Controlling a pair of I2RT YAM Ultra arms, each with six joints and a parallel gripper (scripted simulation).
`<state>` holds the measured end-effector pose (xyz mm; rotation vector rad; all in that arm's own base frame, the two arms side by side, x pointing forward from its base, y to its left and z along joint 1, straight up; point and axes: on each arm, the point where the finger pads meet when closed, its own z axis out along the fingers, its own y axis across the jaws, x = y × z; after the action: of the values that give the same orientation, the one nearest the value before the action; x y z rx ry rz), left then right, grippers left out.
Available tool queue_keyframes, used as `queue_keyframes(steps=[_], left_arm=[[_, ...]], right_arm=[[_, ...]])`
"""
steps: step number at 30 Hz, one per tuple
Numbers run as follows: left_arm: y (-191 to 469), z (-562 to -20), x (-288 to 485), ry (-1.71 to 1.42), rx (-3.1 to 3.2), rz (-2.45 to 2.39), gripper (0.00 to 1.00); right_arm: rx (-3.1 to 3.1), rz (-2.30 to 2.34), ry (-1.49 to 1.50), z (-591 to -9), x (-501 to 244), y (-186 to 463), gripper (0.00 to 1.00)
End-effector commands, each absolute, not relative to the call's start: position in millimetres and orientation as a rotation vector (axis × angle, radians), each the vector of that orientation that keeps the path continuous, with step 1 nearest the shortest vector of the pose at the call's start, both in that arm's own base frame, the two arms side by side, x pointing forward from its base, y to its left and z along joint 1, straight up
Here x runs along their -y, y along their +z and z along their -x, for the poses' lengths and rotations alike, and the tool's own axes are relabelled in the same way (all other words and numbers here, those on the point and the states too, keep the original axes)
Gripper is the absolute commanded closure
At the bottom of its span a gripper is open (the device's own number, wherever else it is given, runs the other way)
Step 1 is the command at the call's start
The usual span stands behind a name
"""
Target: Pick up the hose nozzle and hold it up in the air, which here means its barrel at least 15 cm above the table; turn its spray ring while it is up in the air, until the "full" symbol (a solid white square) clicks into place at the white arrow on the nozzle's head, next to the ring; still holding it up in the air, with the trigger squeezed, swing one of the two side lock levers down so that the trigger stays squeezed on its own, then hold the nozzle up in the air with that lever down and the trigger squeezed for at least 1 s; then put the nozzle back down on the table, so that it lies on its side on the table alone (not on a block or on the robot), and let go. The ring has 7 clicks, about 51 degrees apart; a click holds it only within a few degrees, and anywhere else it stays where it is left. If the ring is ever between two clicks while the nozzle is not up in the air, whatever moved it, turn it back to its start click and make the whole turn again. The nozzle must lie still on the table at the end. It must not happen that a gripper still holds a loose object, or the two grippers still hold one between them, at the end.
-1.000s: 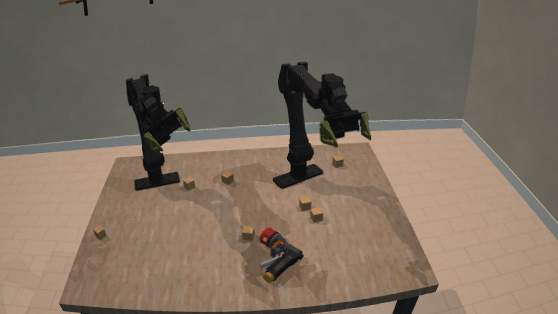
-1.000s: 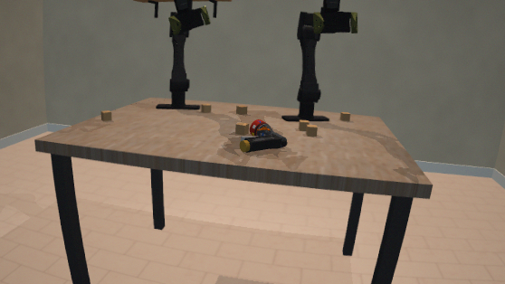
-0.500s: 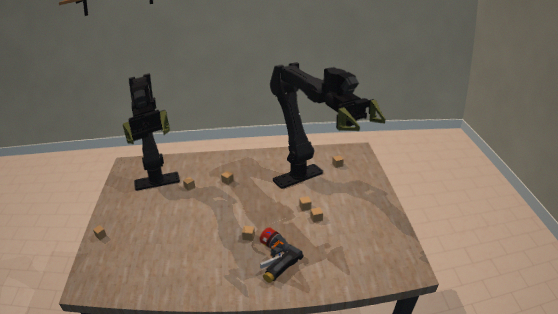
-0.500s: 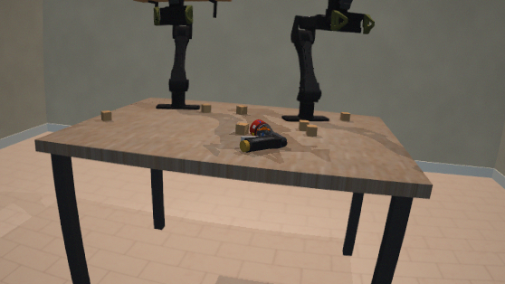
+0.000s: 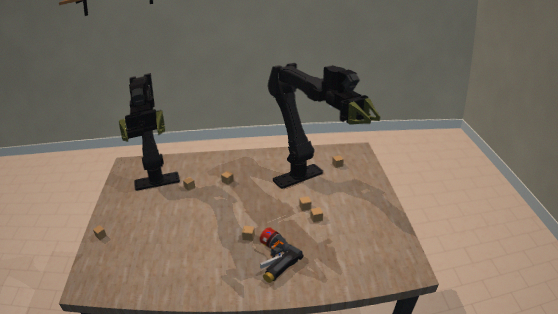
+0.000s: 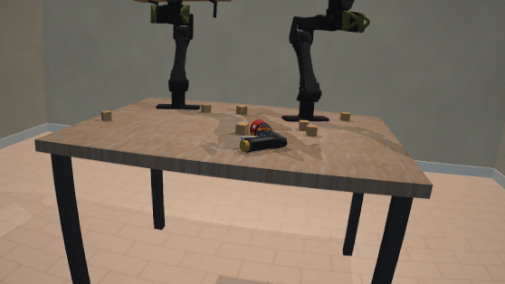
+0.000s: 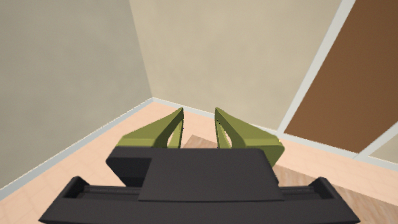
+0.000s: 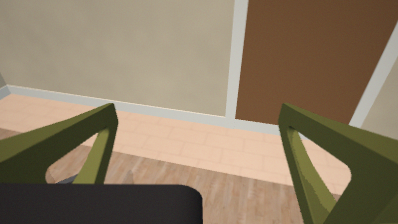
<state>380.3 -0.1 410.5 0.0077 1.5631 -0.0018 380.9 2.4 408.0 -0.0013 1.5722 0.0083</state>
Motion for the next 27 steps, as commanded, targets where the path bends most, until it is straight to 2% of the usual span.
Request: queue_keyframes(steps=[1,7,8,10,11,19,20,27], left_arm=[[425.3,-378.6,-4.1,0.009,-1.533,0.007,0.63],[407.4,-385.6,-5.1,0.009,-1.574,0.013,0.63],[419.2,-375.1,-2.6,0.003,-1.539,0.007,0.63],[427.3,-372.2,-5.6,0.010,-1.516,0.015,0.63],[425.9,-374.1,-5.6,0.011,-1.521,0.014,0.22],[425.1,-372.9,-5.2,0.009,-1.526,0.012,0.22],[405.0,-389.2,9.0,-0.018,-1.597,-0.037,0.22],[386.1,-400.4,24.0,-0.028,-1.680,-0.115,0.22]], right_arm=[[-1.591,-0.017,0.002,-380.1,2.2,403.7,0.00],[-1.627,-0.006,-0.006,-384.6,1.2,386.8,0.00],[-1.566,-0.002,-0.004,-380.2,0.1,414.3,0.00],[-1.526,-0.006,-0.010,-378.2,2.1,428.7,0.00],[-1.536,-0.006,-0.010,-379.0,2.1,423.7,0.00],[-1.554,-0.005,-0.008,-379.4,1.8,418.2,0.00],[-1.554,-0.005,-0.008,-379.4,1.8,418.2,0.00],[-1.554,-0.005,-0.008,-379.4,1.8,418.2,0.00]])
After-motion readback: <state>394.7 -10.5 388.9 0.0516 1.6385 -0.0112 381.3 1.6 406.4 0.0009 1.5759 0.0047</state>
